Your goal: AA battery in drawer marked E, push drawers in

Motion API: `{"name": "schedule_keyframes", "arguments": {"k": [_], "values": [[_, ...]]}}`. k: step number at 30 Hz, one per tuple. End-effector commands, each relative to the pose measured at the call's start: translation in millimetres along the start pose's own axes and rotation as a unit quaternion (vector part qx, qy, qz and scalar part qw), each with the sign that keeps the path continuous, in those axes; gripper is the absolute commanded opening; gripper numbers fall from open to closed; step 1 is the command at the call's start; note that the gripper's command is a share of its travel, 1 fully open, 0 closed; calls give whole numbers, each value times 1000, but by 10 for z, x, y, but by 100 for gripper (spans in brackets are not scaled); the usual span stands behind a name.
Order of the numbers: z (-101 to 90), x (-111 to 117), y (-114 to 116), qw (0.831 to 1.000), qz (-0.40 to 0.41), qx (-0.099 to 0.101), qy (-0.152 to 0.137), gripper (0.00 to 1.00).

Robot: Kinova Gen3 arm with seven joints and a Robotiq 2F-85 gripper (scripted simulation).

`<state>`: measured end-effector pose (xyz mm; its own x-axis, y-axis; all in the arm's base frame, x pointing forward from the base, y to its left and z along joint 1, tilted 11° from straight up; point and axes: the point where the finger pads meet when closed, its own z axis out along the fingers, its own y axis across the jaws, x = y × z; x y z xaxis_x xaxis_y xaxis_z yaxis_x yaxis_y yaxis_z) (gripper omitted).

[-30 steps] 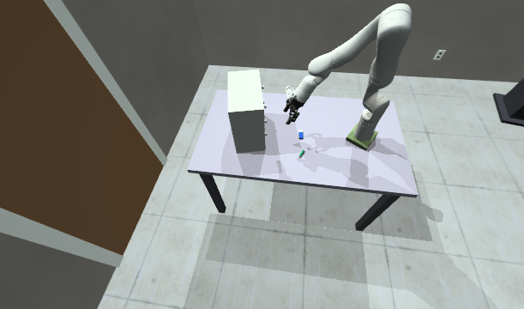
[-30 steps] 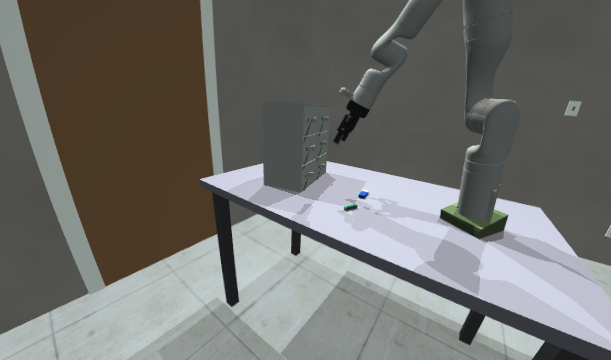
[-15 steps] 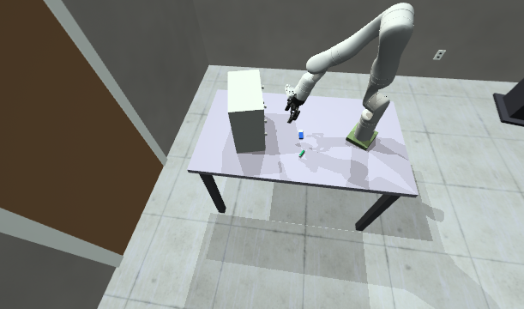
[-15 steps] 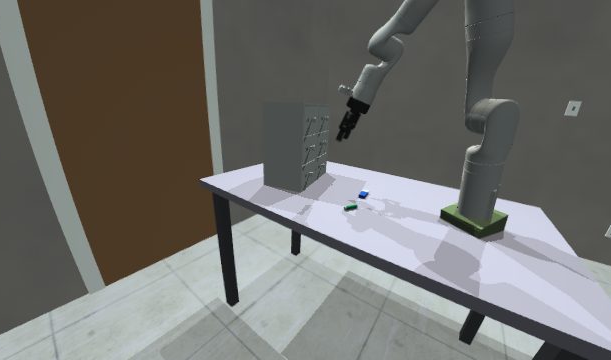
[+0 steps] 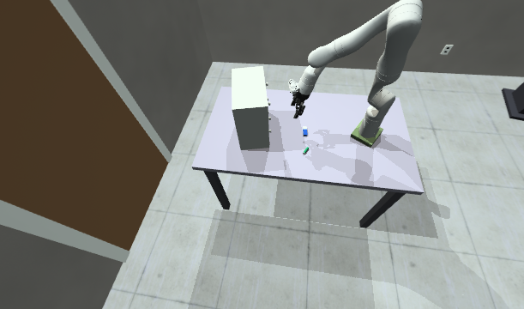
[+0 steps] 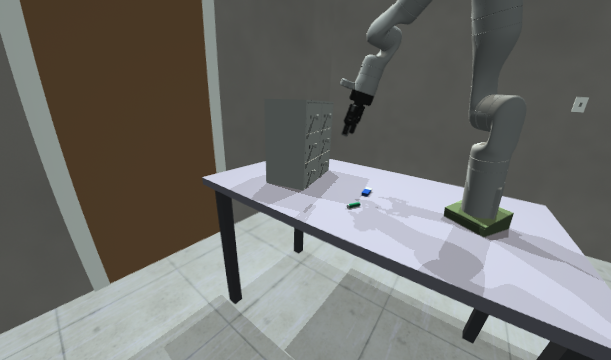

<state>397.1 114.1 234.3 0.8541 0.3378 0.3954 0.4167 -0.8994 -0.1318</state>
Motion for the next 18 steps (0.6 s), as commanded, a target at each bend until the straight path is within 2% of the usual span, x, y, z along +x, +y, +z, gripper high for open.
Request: {"name": "schedule_keyframes", "arguments": {"k": [1, 3, 18], "values": [[-37, 35, -24, 1000, -4, 1, -6, 100], [-37, 35, -24, 1000, -4, 1, -6, 100], [-199, -34, -21, 998, -4, 0, -59, 100]]}}
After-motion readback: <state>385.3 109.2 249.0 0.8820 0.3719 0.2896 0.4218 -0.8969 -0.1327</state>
